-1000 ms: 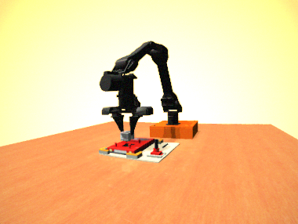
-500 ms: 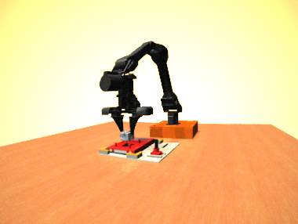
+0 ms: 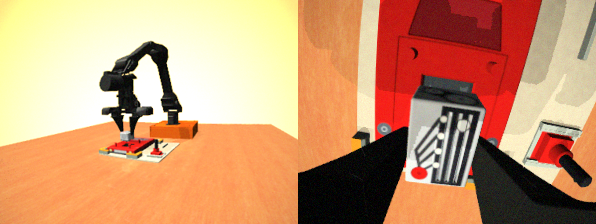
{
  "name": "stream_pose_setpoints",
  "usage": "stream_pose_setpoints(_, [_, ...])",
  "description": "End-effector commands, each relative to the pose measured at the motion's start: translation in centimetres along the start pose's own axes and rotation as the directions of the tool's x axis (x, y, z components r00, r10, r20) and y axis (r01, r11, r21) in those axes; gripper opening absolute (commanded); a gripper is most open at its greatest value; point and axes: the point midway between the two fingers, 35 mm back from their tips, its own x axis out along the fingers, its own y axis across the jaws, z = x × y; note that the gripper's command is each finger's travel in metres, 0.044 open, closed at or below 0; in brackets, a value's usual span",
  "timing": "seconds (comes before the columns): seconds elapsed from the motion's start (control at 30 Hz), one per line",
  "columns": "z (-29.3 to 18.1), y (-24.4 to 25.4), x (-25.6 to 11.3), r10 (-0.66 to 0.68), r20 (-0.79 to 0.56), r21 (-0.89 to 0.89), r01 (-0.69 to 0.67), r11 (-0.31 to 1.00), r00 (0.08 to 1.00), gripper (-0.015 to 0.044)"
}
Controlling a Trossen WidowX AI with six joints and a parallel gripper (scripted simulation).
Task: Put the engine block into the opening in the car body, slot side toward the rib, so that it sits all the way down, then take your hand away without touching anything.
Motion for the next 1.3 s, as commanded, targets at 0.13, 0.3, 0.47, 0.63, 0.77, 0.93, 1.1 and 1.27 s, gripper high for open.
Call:
stream_pose_setpoints(0.13, [0.05,-0.02,0.18,0.002,-0.001,0.026,-0.002,1.000,1.000,0.0160])
stream_pose_setpoints(0.3, [0.05,-0.02,0.32,0.002,-0.001,0.014,-0.002,1.000,1.000,0.0160])
stream_pose_setpoints(0.47, [0.06,-0.02,0.41,0.002,-0.001,0.000,-0.002,1.000,1.000,0.0160])
stream_pose_setpoints(0.63, [0.07,-0.03,0.52,0.002,-0.001,-0.004,-0.002,1.000,1.000,0.0160])
stream_pose_setpoints(0.77, [0.07,-0.03,0.61,0.002,-0.001,-0.001,-0.002,1.000,1.000,0.0160])
stream_pose_setpoints(0.93, [0.07,-0.03,0.72,0.002,-0.001,0.003,-0.002,1.000,1.000,0.0160])
stream_pose_setpoints(1.1, [0.08,-0.04,0.82,0.002,-0.001,0.007,-0.002,1.000,1.000,0.0160])
stream_pose_setpoints(1.27, [0.08,-0.04,0.93,0.002,-0.001,0.010,-0.002,1.000,1.000,0.0160])
